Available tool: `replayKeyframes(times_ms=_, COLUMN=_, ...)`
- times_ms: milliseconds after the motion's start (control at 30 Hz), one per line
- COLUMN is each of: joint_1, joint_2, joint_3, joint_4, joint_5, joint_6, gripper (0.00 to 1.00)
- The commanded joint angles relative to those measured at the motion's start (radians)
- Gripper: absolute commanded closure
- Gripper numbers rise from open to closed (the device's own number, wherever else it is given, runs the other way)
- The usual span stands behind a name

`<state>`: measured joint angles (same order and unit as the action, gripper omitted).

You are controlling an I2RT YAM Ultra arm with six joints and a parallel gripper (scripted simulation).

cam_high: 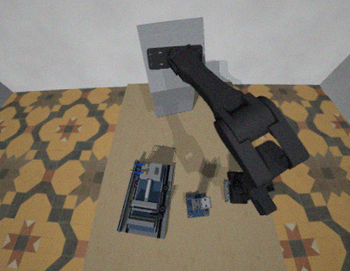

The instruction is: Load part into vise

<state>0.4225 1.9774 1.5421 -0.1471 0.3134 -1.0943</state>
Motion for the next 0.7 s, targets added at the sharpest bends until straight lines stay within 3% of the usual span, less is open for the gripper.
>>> replayKeyframes(times_ms=0, joint_1=-0.003, joint_2=0.006, joint_3=0.041, joint_4=-0.004, joint_5=-0.014, joint_6=-0.009, gripper=0.19)
replayKeyframes(times_ms=467, joint_1=-0.003, joint_2=0.006, joint_3=0.041, joint_4=-0.004, joint_5=-0.014, joint_6=-0.009, gripper=0.19)
replayKeyframes(times_ms=500, joint_1=-0.003, joint_2=0.006, joint_3=0.041, joint_4=-0.004, joint_5=-0.014, joint_6=-0.009, gripper=1.00)
replayKeyframes(times_ms=667, joint_1=-0.001, joint_2=0.006, joint_3=0.042, joint_4=-0.002, joint_5=-0.014, joint_6=-0.008, gripper=1.00)
